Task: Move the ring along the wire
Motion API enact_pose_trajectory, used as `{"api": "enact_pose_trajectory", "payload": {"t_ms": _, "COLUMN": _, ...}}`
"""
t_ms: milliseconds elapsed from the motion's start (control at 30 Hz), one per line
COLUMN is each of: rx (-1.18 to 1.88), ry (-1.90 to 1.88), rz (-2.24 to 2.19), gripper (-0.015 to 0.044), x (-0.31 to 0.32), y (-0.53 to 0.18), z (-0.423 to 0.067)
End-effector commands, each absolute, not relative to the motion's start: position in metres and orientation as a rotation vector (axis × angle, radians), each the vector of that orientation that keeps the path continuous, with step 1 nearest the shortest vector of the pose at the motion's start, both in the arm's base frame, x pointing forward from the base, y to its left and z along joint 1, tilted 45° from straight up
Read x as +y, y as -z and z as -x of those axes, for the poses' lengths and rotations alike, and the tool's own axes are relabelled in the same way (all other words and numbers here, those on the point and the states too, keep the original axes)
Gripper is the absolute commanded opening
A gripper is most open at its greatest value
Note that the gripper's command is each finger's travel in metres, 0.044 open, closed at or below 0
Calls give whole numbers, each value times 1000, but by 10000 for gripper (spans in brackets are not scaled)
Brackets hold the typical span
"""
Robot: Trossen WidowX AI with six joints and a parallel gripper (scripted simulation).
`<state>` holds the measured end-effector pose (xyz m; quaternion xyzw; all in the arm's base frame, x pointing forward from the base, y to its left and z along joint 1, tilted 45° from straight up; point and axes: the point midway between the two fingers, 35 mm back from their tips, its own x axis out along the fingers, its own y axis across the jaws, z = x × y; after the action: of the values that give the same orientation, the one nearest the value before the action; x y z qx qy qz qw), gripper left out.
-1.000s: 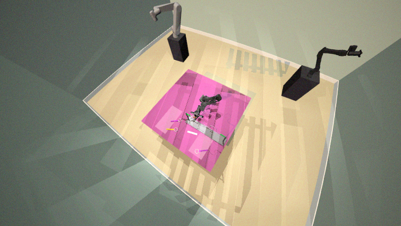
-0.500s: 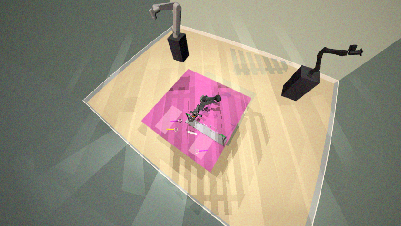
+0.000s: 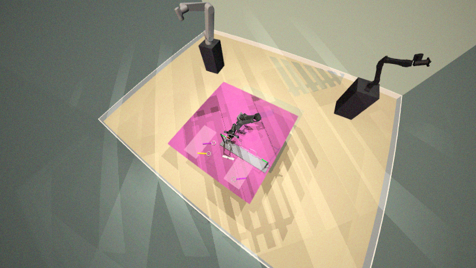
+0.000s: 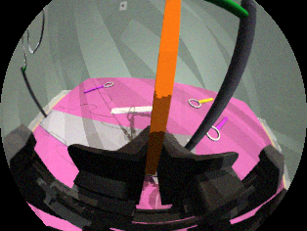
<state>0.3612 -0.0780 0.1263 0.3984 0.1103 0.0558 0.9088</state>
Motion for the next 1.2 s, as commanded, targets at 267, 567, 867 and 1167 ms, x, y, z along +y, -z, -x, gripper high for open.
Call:
{"api": "enact_pose_trajectory", "payload": {"t_ms": 267, "rx": 229, "ry": -118, "rz": -820, "gripper": -150, "x": -86, "y": -117, "z": -359}}
{"api": "enact_pose_trajectory", "payload": {"t_ms": 567, "rx": 229, "ry": -118, "rz": -820, "gripper": -150, "x": -83, "y": -111, "z": -360}}
{"api": "enact_pose_trajectory", "payload": {"t_ms": 867, "rx": 229, "ry": -118, "rz": -820, "gripper": -150, "x": -75, "y": -103, "z": -362}}
{"api": "enact_pose_trajectory", "payload": {"t_ms": 1167, "rx": 229, "ry": -118, "rz": -820, "gripper": -150, "x": -75, "y": -103, "z": -362}}
